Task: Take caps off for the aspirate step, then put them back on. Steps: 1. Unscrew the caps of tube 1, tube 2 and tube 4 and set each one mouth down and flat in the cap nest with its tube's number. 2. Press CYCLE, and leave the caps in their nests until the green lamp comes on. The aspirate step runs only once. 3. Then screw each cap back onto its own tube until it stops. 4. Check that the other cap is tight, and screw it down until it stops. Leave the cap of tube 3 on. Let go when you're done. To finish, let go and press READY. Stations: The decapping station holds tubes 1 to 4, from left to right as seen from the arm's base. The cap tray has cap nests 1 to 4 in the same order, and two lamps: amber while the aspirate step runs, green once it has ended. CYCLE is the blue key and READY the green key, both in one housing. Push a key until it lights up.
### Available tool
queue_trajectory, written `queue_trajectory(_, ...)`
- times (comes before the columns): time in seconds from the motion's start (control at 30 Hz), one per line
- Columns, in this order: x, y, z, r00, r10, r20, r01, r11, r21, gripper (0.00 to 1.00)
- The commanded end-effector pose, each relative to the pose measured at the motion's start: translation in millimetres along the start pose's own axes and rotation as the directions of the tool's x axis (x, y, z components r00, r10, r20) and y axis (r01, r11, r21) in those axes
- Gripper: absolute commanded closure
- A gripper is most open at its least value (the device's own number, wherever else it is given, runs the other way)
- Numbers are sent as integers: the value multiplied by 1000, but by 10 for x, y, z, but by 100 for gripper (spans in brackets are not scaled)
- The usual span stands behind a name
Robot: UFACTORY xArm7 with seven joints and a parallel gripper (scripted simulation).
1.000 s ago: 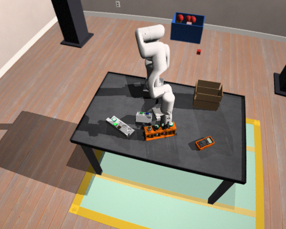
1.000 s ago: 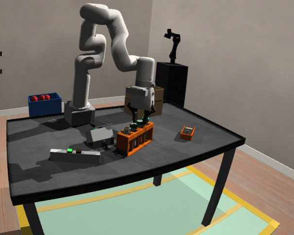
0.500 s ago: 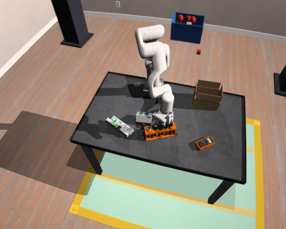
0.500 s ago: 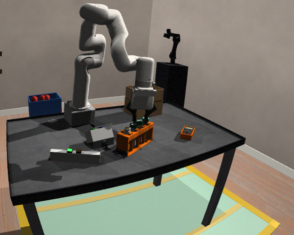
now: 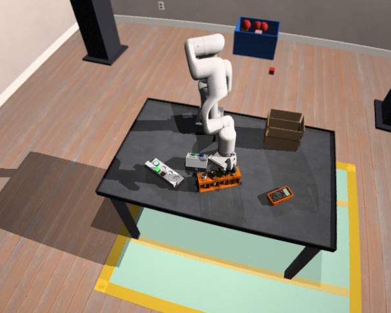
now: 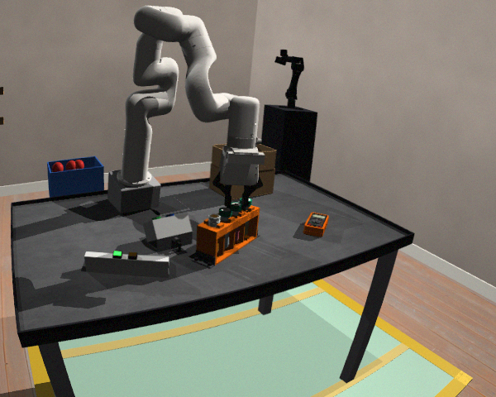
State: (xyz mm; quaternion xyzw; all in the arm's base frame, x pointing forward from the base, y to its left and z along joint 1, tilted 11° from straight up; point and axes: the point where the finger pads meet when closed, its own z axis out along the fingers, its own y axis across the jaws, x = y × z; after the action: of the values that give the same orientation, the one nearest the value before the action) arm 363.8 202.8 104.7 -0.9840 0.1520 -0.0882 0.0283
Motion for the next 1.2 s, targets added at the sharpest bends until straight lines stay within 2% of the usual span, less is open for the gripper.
queue_trajectory(0.0, 6, -9, -9, 1000, -1, -1, 1, 1000, 2, 100)
queue_trajectory(0.13, 6, -9, -8, 999, 49, -1, -49, 999, 2, 100)
queue_trajectory(0.3, 6, -9, -7, 955, 295, -1, -295, 955, 3, 100)
queue_trajectory(0.43, 6, -8, -6, 878, 479, 0, -479, 878, 3, 100)
queue_trajectory(0.63, 6, -9, -3, 713, 702, 3, -702, 713, 3, 100)
queue_trajectory(0.7, 6, -9, -3, 713, 702, 3, -702, 713, 3, 100)
queue_trajectory(0.87, 6, -9, -2, 499, 867, 1, -867, 499, 2, 100)
queue_trajectory(1.13, 6, -9, 1, 165, 986, 4, -986, 165, 1, 100)
queue_trajectory(1.17, 6, -9, 1, 155, 988, 2, -988, 155, 2, 100)
